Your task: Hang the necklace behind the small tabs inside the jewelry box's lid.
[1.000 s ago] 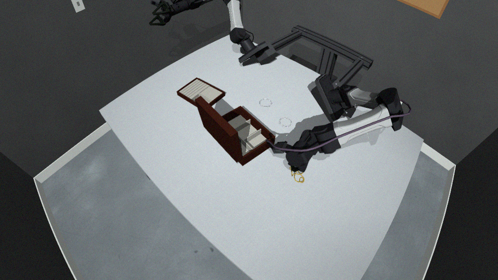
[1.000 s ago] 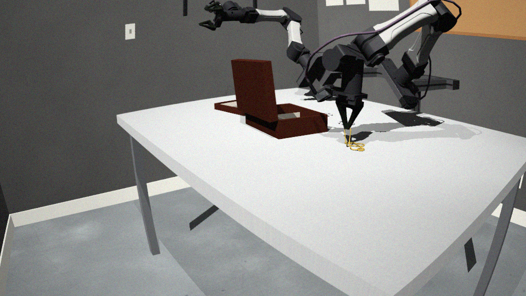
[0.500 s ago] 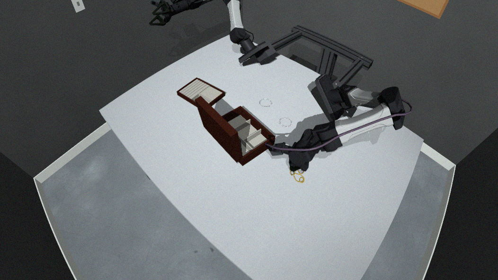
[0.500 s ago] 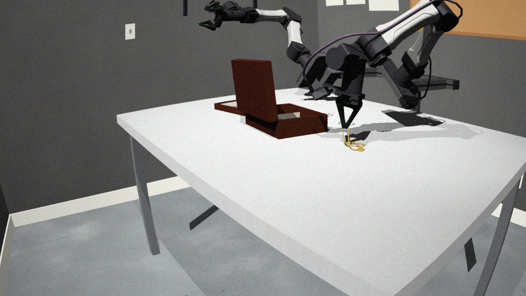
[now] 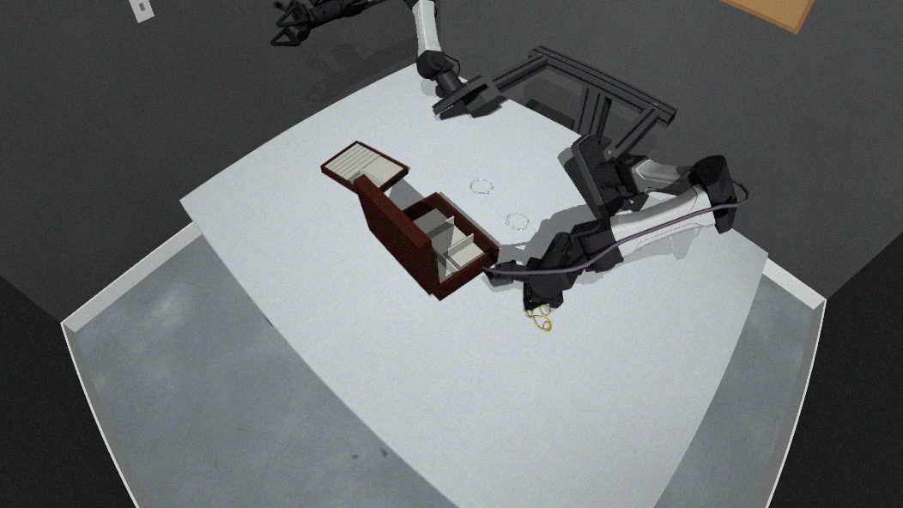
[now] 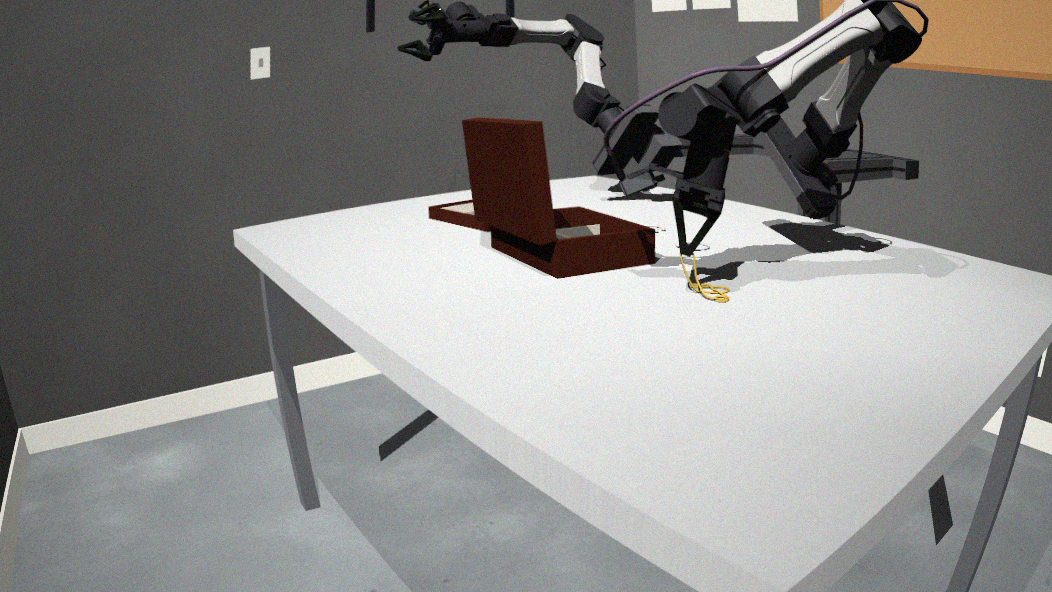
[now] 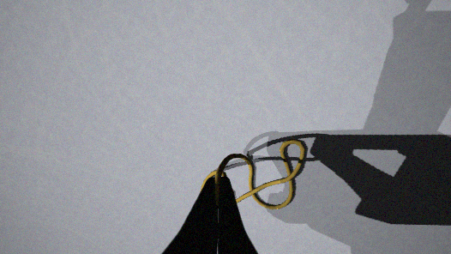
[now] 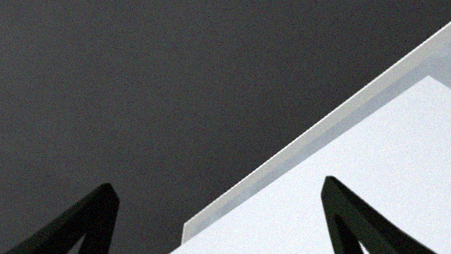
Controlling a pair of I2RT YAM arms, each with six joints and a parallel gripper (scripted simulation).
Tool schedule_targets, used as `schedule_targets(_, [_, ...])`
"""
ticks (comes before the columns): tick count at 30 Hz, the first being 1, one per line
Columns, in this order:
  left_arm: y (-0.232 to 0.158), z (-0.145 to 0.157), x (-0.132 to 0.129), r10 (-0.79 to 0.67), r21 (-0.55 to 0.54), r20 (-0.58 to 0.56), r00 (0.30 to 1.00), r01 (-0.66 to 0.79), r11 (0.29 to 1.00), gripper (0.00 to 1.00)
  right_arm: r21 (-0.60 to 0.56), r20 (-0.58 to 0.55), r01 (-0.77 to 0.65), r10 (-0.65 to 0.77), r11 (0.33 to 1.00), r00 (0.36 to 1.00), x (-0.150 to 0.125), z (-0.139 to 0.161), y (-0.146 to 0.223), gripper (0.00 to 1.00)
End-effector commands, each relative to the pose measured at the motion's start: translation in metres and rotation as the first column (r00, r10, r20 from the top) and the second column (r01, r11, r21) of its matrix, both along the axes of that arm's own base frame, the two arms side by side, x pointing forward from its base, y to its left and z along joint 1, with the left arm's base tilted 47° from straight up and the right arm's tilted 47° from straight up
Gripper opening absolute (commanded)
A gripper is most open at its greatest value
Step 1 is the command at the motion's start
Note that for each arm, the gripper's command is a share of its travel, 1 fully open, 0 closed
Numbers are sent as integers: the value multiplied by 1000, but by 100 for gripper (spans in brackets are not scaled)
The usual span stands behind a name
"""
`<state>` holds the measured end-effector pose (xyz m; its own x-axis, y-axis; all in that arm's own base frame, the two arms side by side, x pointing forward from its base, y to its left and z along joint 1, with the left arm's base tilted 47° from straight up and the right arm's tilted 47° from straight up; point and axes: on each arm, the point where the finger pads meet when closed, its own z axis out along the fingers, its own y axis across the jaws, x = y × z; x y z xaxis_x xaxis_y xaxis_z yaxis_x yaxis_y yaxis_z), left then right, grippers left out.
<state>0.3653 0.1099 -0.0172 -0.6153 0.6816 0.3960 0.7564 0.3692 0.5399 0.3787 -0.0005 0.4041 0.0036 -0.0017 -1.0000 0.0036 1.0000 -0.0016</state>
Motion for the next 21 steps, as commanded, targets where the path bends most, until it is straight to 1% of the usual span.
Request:
schedule_targets(1, [3,7,7,47,-38,100,994,-44,998,3,-1,30,-5,5,1000,1000,-2,12,1,100])
schedule_targets(13, [-2,7,10,141,-121,235,962,-115,986,3,-1,30,-5,5,1000,1000,-2,12,1,100])
schedule_targets(16, [-6,8,12,138,-128,245,960,-109,986,3,-1,30,-5,5,1000,1000,-2,12,1,100])
schedule_targets(17, [-2,8,10,154,-131,250,956,-124,984,3,-1,30,-5,5,1000,1000,-2,12,1,100])
schedule_targets(21, [-3,8,11,187,-163,289,939,-144,976,3,-1,30,-5,5,1000,1000,-2,12,1,100])
